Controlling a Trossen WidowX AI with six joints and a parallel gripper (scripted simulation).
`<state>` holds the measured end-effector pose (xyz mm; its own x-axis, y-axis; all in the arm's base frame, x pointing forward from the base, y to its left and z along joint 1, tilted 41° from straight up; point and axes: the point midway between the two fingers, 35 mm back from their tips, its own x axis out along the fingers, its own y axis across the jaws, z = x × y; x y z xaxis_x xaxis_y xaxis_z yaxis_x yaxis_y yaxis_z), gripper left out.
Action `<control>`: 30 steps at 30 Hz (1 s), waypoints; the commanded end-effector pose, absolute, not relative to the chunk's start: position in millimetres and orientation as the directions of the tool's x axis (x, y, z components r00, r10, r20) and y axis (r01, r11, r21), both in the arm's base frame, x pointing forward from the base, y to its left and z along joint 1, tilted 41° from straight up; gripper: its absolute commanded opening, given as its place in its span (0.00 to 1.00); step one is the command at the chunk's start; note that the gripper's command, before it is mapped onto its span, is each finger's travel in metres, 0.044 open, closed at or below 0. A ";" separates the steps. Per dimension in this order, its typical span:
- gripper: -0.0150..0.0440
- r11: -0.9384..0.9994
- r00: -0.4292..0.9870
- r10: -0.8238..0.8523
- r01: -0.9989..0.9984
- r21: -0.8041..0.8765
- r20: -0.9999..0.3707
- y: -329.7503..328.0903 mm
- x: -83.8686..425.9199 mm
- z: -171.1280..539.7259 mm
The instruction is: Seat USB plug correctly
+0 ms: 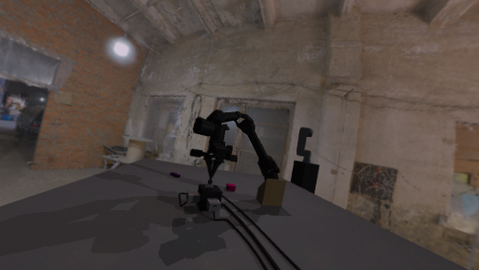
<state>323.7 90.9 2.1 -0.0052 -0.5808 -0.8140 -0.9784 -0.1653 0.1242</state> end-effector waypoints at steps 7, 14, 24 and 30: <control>0.25 -0.168 -0.006 -0.580 -0.978 0.127 -0.814 90.0 323.6 0.6; 0.25 -0.168 -0.006 -0.580 -0.978 0.127 -0.814 89.4 323.6 0.0; 0.25 -0.168 -0.006 -0.580 -0.978 0.127 -0.814 88.6 323.6 -0.9; 0.25 -0.168 -0.006 -0.580 -0.978 0.127 -0.814 88.2 323.6 -1.5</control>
